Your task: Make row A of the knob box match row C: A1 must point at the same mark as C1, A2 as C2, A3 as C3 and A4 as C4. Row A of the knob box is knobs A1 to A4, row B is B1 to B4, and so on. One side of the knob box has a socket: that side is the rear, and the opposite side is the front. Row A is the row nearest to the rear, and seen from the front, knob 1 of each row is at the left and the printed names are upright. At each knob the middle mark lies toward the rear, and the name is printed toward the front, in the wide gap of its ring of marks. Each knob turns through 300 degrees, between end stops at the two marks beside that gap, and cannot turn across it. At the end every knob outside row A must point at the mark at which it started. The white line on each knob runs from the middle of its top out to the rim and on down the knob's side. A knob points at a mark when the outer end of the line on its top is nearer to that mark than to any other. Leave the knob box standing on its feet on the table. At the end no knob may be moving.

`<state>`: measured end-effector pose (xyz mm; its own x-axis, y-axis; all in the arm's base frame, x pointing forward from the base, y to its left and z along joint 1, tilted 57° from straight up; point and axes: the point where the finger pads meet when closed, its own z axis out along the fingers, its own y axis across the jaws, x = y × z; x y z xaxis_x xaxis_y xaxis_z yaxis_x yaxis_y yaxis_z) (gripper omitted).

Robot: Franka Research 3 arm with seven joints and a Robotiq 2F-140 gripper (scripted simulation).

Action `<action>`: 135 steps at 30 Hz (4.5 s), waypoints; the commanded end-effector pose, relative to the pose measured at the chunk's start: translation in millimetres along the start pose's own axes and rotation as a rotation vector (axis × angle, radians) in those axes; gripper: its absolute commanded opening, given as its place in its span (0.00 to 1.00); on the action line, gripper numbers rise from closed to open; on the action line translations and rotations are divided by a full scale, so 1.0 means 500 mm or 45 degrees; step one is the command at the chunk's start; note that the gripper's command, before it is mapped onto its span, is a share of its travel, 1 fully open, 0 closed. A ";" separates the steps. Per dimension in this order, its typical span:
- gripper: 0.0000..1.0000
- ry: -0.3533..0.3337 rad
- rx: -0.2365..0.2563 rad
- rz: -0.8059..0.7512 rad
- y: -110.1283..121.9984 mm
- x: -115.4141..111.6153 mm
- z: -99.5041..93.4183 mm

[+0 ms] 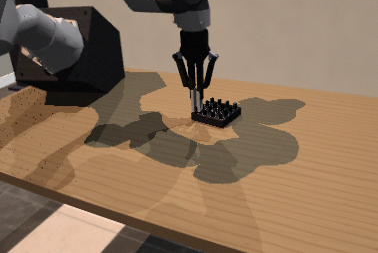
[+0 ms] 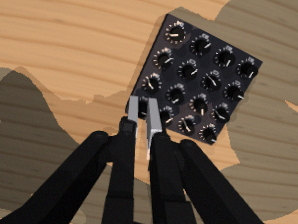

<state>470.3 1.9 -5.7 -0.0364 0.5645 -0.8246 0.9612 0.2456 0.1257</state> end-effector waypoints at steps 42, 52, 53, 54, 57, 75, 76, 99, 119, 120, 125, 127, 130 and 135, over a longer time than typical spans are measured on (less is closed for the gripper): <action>0.05 -0.001 -0.002 -0.820 0.003 0.000 0.002; 0.05 -0.001 -0.002 -0.969 0.003 0.000 0.002; 0.05 -0.001 -0.002 -0.998 0.003 0.000 0.002; 0.05 -0.001 -0.002 -1.026 0.003 0.000 0.002; 0.05 -0.001 -0.002 -1.091 0.003 0.000 0.002; 0.05 -0.001 -0.002 -1.304 0.003 0.000 0.002; 0.05 -0.001 -0.002 -1.307 0.003 0.000 0.002; 0.12 -0.001 -0.002 -1.313 0.003 0.000 0.002; 0.12 -0.001 -0.002 -1.313 0.003 0.000 -0.003; 0.12 -0.001 -0.002 -1.313 0.003 0.000 -0.003; 0.12 -0.001 -0.002 -1.313 0.003 0.000 -0.023; 0.12 -0.001 -0.002 -1.313 0.003 0.000 -0.035; 0.12 -0.001 -0.002 -1.313 0.003 0.000 -0.052; 0.12 -0.001 -0.002 -1.313 0.003 0.000 -0.071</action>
<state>466.0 28.6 10.3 -0.8366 0.0825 -0.5415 0.4690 0.6187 -0.6303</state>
